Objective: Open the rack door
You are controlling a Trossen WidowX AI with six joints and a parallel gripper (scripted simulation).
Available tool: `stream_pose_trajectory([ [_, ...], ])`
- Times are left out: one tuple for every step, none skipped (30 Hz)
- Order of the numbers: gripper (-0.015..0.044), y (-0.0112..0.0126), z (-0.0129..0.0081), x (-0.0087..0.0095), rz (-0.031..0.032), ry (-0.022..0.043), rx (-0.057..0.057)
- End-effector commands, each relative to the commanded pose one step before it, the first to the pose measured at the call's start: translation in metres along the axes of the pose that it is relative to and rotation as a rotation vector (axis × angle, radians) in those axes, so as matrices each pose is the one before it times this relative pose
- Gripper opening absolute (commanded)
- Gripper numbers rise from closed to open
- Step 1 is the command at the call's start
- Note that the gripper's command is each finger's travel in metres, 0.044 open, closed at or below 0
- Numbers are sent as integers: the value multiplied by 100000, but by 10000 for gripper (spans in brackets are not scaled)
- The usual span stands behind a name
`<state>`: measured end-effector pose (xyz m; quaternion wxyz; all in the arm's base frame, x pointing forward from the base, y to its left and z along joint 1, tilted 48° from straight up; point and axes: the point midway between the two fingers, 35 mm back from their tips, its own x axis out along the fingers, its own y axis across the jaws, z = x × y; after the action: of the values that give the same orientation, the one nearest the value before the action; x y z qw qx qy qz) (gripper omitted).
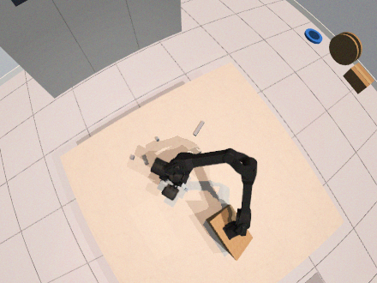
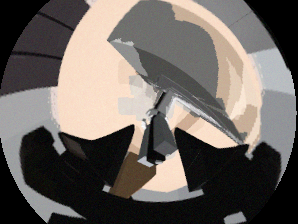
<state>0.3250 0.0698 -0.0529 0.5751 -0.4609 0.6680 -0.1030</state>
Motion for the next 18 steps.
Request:
stream_pose_trajectory([
  [286, -38, -9, 13, -286, -38, 17793],
  [286, 0, 0, 0, -1, 2, 4954],
  [286, 0, 0, 0, -1, 2, 4954],
  [286, 0, 0, 0, -1, 2, 4954],
  [286, 0, 0, 0, -1, 2, 4954],
  [286, 0, 0, 0, -1, 2, 4954],
  [286, 0, 0, 0, -1, 2, 4953],
  [286, 0, 0, 0, -1, 2, 4954],
  [286, 0, 0, 0, -1, 2, 4954],
  [286, 0, 0, 0, -1, 2, 4954],
  [286, 0, 0, 1, -2, 2, 4954],
  [286, 0, 0, 1, -2, 2, 4954],
  [286, 0, 0, 1, -2, 1, 4954],
  [286, 0, 0, 1, -2, 1, 4954],
  [286, 0, 0, 1, -2, 1, 4954],
  [286, 0, 0, 1, -2, 1, 4954],
  [286, 0, 0, 1, -2, 1, 4953],
  [286, 0, 0, 1, -2, 1, 4954],
])
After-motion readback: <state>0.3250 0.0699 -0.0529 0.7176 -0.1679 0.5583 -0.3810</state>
